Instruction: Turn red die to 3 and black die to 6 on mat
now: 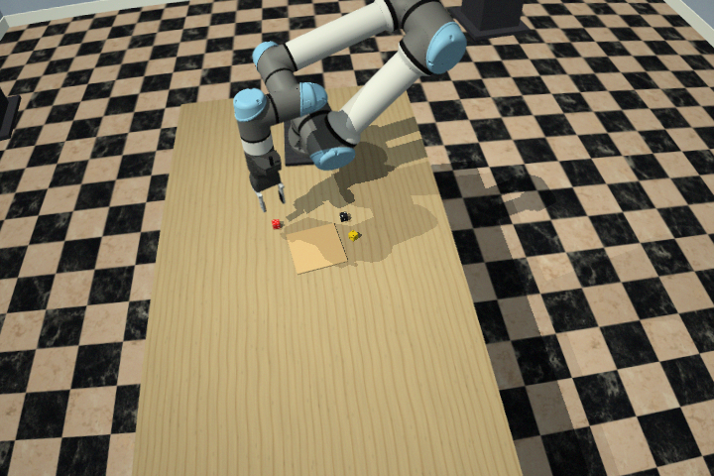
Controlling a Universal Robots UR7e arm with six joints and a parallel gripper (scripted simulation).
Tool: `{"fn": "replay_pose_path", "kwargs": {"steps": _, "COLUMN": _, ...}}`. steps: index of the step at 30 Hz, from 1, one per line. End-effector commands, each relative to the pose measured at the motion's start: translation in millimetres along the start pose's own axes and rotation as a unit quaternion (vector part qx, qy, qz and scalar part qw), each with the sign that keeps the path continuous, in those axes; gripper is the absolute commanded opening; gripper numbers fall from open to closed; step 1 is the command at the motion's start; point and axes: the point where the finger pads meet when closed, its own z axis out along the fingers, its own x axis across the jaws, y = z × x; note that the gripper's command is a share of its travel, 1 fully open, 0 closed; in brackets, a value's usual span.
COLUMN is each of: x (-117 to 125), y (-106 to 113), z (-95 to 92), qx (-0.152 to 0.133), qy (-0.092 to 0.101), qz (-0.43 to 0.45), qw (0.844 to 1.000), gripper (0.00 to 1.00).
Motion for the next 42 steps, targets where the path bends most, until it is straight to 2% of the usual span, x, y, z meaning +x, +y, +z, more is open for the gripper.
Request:
{"fn": "replay_pose_path", "kwargs": {"steps": 1, "x": 0.6, "y": 2.3, "z": 5.8, "qx": 0.000, "qy": 0.001, "qz": 0.077, "qw": 0.997, "gripper": 1.00}}
{"fn": "replay_pose_path", "kwargs": {"steps": 9, "x": 1.1, "y": 4.5, "z": 10.2, "qx": 0.000, "qy": 0.001, "qz": 0.143, "qw": 0.990, "gripper": 1.00}}
{"fn": "replay_pose_path", "kwargs": {"steps": 19, "x": 1.2, "y": 4.9, "z": 11.1, "qx": 0.000, "qy": 0.001, "qz": 0.155, "qw": 0.988, "gripper": 1.00}}
{"fn": "replay_pose_path", "kwargs": {"steps": 20, "x": 1.2, "y": 4.9, "z": 11.1, "qx": 0.000, "qy": 0.001, "qz": 0.155, "qw": 0.988, "gripper": 0.70}}
{"fn": "replay_pose_path", "kwargs": {"steps": 42, "x": 1.2, "y": 4.9, "z": 11.1, "qx": 0.000, "qy": 0.001, "qz": 0.155, "qw": 0.988, "gripper": 0.70}}
